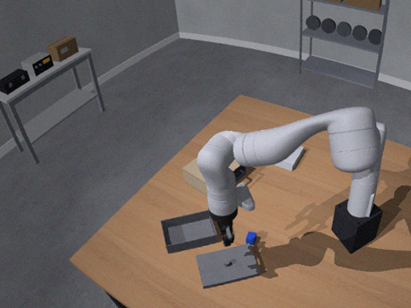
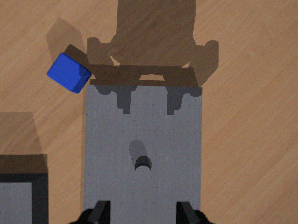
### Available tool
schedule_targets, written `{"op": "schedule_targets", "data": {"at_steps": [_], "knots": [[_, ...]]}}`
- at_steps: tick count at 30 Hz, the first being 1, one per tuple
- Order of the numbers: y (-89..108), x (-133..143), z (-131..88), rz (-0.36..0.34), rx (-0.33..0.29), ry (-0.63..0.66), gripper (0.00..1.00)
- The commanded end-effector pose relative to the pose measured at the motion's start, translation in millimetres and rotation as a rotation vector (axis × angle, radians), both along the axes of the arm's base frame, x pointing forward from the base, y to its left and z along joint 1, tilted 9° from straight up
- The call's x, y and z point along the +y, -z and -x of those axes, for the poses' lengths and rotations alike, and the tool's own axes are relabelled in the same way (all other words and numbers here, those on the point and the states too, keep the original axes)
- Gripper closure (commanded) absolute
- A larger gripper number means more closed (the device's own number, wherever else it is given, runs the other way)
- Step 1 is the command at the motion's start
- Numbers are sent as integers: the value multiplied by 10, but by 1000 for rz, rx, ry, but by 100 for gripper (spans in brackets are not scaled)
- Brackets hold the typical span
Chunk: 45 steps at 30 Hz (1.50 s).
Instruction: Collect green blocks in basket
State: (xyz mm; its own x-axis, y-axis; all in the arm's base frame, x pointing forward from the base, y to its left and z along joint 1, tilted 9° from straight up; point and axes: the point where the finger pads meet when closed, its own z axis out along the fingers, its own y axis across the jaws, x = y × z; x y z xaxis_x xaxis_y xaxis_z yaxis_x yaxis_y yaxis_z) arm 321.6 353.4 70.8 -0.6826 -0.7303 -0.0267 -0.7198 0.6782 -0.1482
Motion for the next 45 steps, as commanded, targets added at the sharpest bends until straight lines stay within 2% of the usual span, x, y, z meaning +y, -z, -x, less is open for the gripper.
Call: {"op": "schedule_targets", "data": {"at_steps": [1, 27, 45], "knots": [[-7, 4, -2, -1, -1, 0, 52], [16, 2, -5, -1, -1, 0, 52], [380, -27, -52, -1, -1, 0, 52]]}}
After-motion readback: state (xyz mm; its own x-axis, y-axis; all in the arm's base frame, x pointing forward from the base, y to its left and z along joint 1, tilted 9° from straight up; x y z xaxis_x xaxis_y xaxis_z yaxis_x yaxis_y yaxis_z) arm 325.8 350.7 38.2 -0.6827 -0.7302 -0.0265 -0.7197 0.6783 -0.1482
